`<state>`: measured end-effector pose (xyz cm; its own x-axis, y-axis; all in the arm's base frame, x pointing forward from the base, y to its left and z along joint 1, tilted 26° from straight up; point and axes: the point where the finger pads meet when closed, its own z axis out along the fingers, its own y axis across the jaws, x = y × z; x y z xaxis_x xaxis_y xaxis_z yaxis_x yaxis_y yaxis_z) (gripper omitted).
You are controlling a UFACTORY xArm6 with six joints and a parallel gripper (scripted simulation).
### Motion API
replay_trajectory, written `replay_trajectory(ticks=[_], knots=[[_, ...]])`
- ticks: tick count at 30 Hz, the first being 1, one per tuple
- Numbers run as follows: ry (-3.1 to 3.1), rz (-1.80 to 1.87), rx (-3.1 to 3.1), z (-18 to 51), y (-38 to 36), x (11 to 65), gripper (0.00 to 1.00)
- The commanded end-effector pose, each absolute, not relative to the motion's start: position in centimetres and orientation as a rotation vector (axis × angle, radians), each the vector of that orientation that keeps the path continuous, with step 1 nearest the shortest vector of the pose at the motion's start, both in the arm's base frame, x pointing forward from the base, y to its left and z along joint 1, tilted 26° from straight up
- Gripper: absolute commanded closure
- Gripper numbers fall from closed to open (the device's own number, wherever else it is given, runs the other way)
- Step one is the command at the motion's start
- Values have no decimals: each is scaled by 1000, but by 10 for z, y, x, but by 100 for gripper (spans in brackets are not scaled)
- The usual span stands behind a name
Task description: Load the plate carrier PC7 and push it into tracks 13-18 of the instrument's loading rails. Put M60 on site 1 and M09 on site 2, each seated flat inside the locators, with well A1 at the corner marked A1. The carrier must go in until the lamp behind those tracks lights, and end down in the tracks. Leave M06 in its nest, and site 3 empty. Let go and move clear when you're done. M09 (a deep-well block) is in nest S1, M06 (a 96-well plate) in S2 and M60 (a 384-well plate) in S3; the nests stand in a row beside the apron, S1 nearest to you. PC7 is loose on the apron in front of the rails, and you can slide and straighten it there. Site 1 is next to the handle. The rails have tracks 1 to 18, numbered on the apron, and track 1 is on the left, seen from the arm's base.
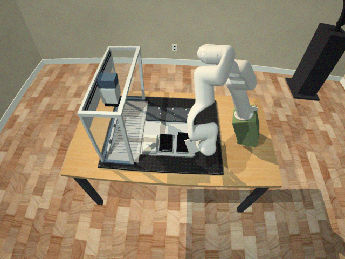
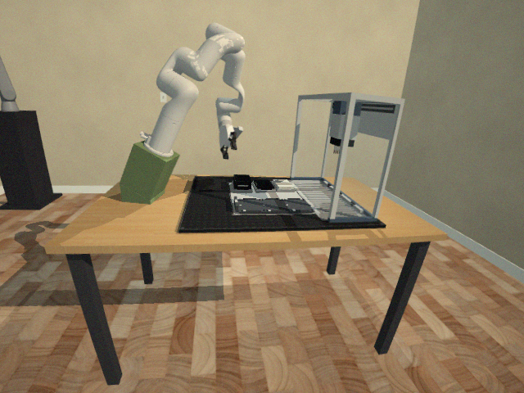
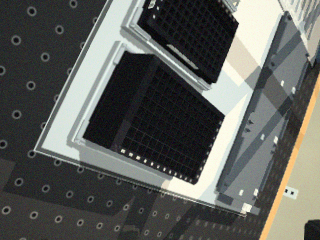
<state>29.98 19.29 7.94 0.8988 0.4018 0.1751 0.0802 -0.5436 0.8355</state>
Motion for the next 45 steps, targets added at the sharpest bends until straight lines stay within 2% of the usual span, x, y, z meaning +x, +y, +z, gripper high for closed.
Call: replay_trajectory(ticks=[1,14,24,45], knots=[[414,374,2155,77,189,305,0],[869,149,2271,73,172,320,0],[1195,111,2283,77,161,331,0],[1919,342,1953,116,135,357,0]])
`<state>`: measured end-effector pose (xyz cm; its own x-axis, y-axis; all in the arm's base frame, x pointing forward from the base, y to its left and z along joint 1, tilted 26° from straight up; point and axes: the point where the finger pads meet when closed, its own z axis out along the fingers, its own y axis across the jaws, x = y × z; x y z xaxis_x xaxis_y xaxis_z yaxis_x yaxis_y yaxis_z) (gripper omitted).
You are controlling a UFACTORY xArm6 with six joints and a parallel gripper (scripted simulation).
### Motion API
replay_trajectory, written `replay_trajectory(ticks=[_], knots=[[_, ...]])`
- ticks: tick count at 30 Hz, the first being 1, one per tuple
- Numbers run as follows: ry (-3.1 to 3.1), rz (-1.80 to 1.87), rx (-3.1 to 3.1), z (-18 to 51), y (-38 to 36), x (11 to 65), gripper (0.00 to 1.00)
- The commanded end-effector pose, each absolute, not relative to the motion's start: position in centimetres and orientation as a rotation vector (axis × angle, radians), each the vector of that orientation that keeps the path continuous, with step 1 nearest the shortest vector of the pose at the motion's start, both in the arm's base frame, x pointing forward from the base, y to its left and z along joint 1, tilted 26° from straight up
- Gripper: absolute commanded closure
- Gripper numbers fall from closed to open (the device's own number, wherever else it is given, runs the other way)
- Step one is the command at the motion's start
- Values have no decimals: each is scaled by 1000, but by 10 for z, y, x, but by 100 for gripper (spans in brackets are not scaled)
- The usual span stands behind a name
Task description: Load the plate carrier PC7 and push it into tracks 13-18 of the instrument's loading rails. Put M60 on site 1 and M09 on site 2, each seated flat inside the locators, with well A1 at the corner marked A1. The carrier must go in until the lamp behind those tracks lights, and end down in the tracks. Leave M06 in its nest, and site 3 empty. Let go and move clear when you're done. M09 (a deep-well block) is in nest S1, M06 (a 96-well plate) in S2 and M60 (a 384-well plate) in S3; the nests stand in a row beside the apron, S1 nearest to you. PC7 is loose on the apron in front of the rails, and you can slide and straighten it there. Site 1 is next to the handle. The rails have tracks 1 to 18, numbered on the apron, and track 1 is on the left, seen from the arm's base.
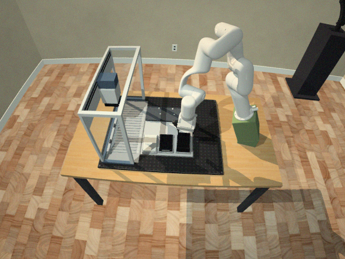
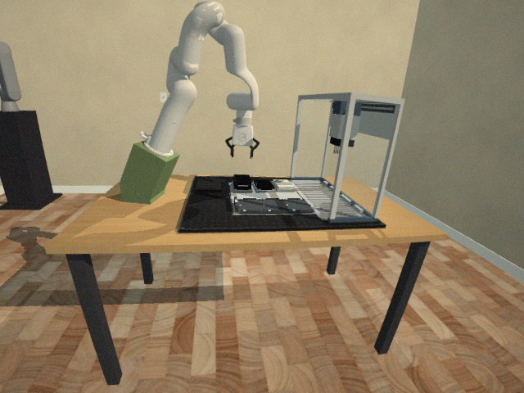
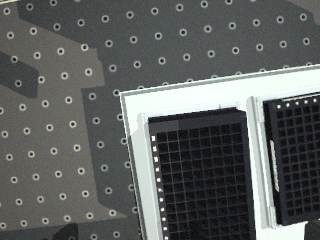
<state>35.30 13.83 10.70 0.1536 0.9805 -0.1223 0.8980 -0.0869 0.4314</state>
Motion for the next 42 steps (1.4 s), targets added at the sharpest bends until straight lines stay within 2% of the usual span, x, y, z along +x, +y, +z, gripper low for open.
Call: replay_trajectory(ticks=[1,42], knots=[[1945,358,1926,116,135,357,0],[1945,358,1926,81,131,374,0]])
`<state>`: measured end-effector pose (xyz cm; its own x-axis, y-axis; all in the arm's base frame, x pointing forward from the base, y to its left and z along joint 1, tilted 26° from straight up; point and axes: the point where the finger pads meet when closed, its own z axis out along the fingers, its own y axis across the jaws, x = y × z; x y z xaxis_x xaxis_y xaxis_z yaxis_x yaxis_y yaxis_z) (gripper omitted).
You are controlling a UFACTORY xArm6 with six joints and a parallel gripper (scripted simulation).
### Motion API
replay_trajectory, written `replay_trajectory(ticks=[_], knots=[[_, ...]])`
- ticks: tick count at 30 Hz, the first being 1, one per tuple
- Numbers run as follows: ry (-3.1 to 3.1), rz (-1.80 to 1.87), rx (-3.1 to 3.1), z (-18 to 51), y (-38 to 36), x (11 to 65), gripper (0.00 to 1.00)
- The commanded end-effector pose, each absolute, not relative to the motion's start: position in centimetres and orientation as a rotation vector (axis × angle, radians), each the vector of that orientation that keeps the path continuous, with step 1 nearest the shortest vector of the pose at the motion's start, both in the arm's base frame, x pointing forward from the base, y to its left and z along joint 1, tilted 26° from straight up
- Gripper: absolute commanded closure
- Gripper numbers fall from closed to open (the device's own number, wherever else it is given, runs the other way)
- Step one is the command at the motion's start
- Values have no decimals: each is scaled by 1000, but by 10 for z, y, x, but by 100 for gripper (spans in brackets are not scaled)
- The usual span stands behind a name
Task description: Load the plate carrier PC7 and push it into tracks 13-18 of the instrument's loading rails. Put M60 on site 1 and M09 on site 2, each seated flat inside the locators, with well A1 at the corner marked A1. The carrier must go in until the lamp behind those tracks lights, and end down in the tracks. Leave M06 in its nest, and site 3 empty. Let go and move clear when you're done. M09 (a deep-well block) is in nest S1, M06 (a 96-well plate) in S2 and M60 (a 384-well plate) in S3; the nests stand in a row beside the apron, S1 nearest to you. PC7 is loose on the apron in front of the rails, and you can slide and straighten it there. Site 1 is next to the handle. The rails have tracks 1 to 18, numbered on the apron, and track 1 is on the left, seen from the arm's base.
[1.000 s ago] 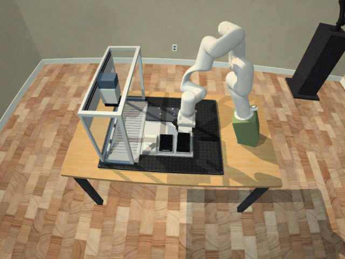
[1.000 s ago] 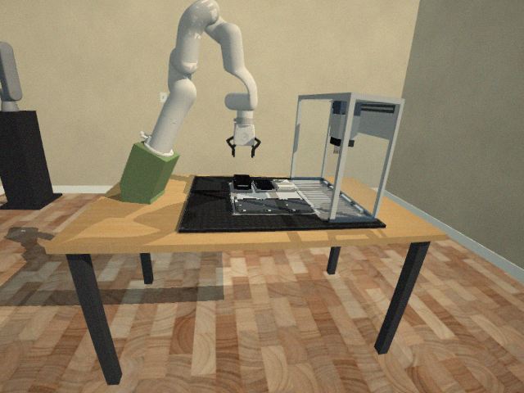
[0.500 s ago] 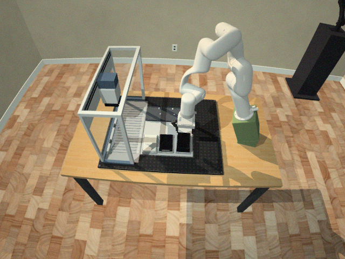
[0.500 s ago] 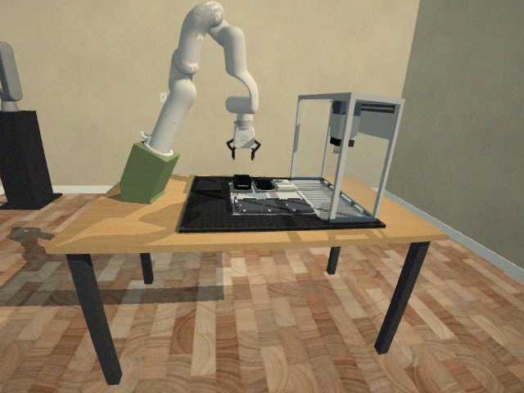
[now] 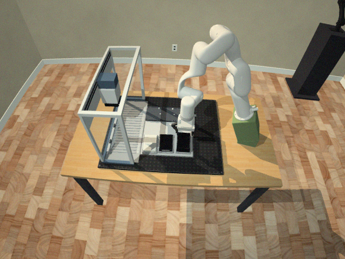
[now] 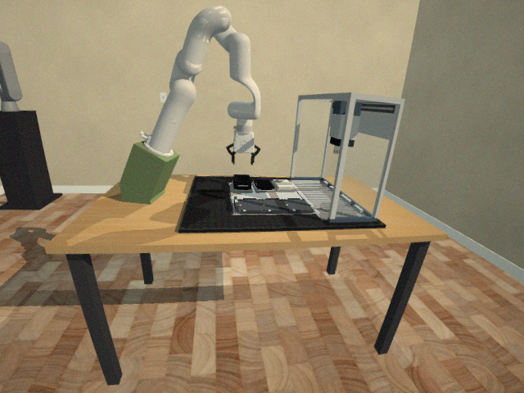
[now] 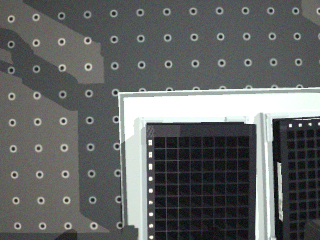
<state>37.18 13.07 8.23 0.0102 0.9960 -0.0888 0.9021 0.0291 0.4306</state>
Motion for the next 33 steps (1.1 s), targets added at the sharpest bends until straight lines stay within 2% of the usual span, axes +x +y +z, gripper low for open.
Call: replay_trajectory(ticks=[1,33], knots=[[1945,358,1926,80,131,375,0],[1945,358,1926,45,128,391,0]])
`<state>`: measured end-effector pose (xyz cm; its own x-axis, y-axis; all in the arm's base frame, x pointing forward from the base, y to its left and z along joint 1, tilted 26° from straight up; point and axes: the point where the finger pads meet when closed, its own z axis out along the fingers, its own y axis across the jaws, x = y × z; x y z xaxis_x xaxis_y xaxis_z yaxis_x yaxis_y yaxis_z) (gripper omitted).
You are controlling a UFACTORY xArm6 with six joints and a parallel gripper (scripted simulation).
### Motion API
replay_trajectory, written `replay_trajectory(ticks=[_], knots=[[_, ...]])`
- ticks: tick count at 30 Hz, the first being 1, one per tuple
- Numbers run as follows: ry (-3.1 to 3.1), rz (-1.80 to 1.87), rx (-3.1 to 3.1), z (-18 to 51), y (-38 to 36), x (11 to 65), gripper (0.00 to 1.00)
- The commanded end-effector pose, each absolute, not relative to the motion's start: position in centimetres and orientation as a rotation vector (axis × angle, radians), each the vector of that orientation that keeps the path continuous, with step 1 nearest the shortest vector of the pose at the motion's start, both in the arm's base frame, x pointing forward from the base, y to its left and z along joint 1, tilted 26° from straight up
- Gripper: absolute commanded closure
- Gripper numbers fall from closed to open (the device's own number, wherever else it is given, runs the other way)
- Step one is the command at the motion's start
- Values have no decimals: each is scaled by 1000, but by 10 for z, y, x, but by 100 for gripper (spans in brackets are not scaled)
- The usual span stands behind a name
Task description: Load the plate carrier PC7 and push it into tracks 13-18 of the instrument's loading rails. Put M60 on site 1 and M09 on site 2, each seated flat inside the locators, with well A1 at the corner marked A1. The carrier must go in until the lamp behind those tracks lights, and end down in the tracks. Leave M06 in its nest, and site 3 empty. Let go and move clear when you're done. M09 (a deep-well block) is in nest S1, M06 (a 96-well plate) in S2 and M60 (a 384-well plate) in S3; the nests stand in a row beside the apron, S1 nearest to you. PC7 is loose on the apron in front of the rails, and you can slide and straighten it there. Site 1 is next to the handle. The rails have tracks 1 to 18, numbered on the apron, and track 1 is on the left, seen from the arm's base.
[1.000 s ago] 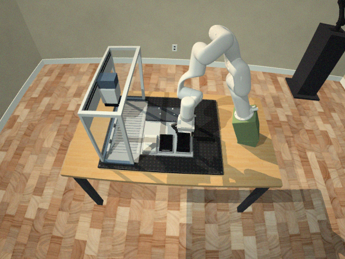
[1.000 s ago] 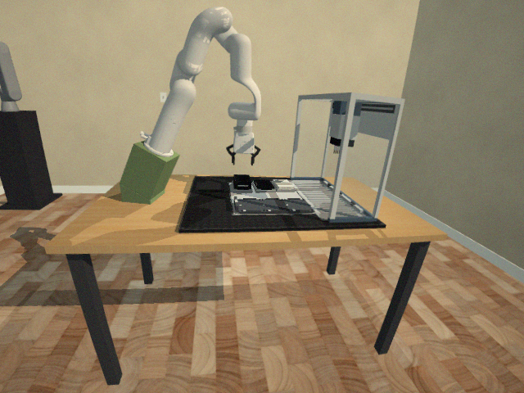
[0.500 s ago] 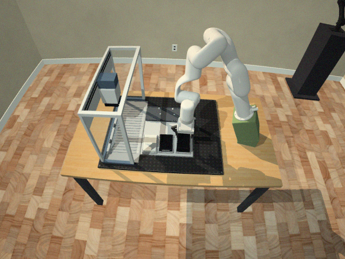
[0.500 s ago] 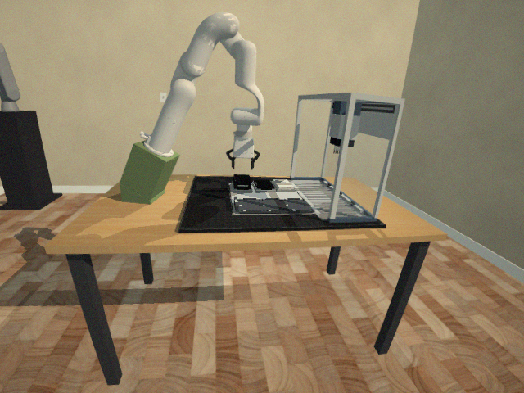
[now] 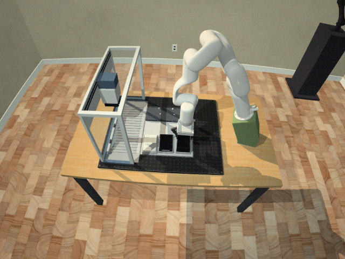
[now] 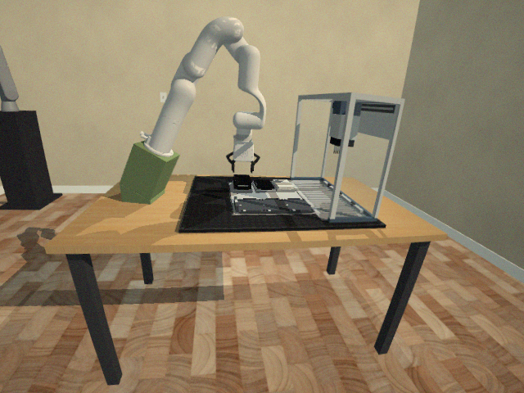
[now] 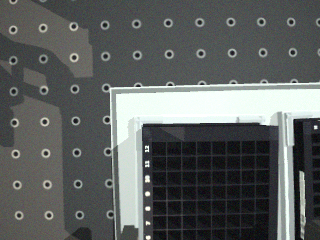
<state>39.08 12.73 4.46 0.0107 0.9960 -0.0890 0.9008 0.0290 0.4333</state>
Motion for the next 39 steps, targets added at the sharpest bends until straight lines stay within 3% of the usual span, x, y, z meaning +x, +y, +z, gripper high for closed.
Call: replay_trajectory(ticks=[1,39], knots=[[1945,358,1926,45,128,391,0],[1945,358,1926,28,126,400,0]])
